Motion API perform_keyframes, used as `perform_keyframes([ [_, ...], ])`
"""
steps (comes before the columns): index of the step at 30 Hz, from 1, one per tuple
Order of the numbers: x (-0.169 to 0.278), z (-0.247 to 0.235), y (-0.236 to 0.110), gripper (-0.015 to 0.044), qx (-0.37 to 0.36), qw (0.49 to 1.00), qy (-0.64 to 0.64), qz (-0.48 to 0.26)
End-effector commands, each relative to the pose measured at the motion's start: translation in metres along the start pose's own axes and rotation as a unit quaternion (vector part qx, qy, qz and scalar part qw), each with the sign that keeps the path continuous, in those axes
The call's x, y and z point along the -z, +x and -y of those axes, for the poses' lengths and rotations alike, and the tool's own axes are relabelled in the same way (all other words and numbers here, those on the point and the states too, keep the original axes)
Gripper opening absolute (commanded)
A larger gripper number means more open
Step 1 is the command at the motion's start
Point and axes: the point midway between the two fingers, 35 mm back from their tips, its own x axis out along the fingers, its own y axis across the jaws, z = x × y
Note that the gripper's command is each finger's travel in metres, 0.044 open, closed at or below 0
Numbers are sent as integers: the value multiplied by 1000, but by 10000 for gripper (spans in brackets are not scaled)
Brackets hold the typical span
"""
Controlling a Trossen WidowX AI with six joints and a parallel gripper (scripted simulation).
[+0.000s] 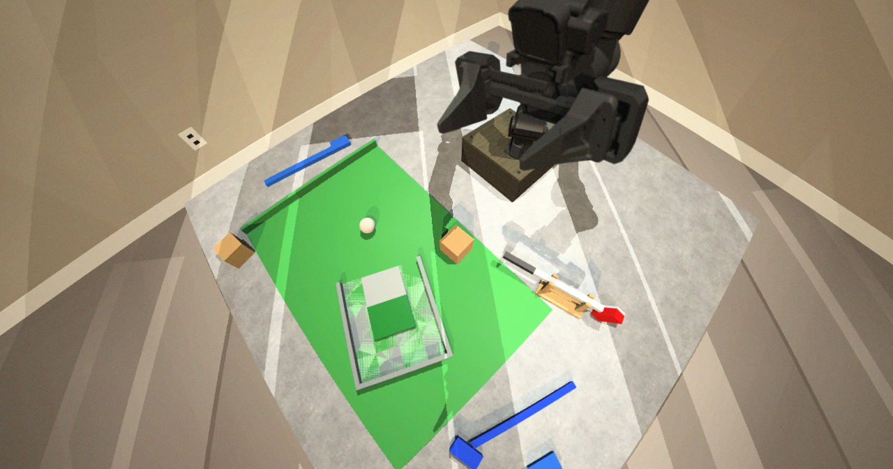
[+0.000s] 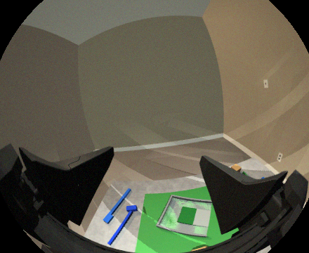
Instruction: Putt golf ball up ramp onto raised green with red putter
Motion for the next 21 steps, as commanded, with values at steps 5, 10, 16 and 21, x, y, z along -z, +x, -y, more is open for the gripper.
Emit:
perform_keyframes([
  [5,133,-4,23,440,-90,933,-292,-191],
  [10,204,4,17,440,-171,846,-417,-285],
  [16,280,20,-10,440,-290,713,-516,-375],
  [21,333,39,-47,440,-402,591,-553,-428],
])
